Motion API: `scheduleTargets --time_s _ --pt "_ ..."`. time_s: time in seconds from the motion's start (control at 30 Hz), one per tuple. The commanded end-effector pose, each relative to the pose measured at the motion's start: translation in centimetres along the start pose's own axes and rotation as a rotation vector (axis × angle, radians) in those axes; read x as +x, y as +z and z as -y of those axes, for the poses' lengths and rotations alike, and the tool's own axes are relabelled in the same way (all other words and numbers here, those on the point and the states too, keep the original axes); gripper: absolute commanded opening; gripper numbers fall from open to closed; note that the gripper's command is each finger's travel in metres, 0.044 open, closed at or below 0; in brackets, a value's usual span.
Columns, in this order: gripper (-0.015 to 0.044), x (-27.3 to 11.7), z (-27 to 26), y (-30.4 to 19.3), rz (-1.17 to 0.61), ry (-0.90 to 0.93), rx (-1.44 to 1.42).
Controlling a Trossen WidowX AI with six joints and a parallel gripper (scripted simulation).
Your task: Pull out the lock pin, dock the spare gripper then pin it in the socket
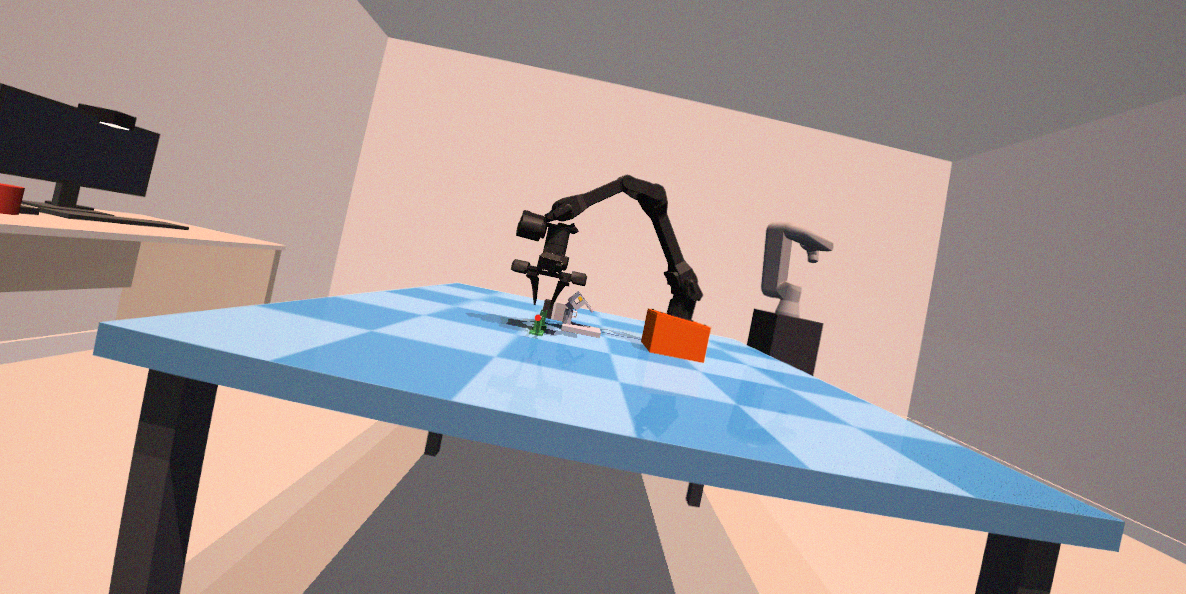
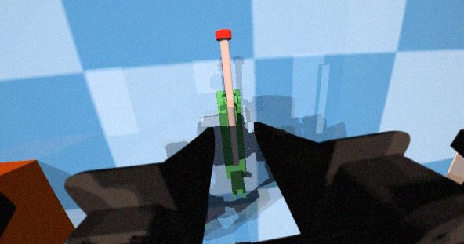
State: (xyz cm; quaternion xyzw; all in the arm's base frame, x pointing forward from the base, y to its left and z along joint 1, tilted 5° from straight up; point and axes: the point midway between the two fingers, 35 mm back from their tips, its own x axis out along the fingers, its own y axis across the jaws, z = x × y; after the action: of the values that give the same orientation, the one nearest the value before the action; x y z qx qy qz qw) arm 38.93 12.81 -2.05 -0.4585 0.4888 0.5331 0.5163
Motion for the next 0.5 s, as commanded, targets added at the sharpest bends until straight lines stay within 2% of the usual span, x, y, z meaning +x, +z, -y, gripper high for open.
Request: scheduleTargets --time_s 0.0,0.47 --pt "0.0180 0.7 0.0 -0.2 -0.006 0.002 -0.003" --pt "0.0180 3.0 0.0 -0.5 -0.006 0.002 -0.003"
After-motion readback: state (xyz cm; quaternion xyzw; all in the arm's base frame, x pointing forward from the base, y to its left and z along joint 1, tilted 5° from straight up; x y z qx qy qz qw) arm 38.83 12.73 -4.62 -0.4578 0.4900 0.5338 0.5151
